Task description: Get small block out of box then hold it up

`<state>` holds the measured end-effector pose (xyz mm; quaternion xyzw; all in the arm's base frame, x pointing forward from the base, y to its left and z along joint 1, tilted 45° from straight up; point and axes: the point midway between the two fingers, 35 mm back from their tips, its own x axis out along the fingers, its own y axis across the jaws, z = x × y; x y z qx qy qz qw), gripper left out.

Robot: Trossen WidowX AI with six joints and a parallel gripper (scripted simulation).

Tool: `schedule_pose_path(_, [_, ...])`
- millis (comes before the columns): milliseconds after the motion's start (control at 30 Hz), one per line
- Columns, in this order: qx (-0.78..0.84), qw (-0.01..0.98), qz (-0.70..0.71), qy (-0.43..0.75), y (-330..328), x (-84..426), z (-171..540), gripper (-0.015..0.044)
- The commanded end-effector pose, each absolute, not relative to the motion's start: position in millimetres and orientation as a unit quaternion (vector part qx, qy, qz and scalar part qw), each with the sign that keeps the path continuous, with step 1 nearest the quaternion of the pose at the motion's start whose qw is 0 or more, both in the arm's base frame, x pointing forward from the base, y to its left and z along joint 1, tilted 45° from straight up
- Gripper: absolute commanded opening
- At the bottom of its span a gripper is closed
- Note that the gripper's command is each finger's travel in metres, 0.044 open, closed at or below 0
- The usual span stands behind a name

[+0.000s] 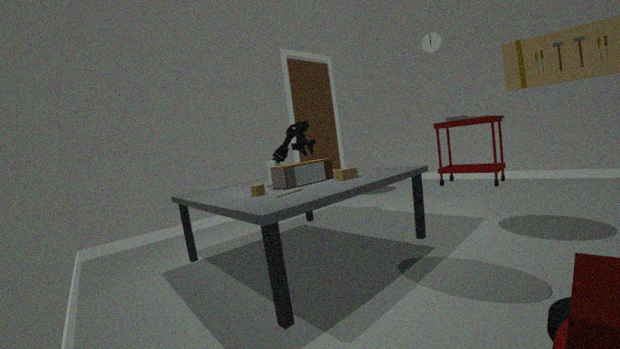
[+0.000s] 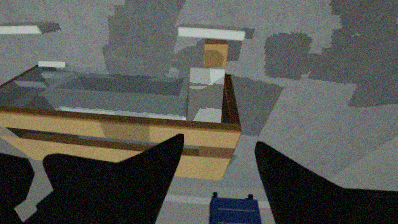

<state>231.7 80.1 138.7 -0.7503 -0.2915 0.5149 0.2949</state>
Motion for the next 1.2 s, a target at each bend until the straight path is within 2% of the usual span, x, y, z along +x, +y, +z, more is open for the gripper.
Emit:
schedule_pose_path(0, [-0.756, 0.283, 0.511, -0.295, 80.3, 230.6, 136.5, 0.0285])
schedule_pose_path(300, [-0.811, 0.014, 0.387, -0.438, 85.9, 235.5, 136.2, 0.0285])
schedule_pose_path(467, [-0.785, -0.21, 0.256, -0.523, 92.7, 237.7, 134.9, 0.0285])
schedule_pose_path(667, [-0.676, -0.456, 0.075, -0.574, 101.3, 240.3, 133.9, 0.0285])
schedule_pose_path(1167, [-0.44, -0.692, -0.158, -0.55, 113.2, 243.1, 133.8, 0.0285])
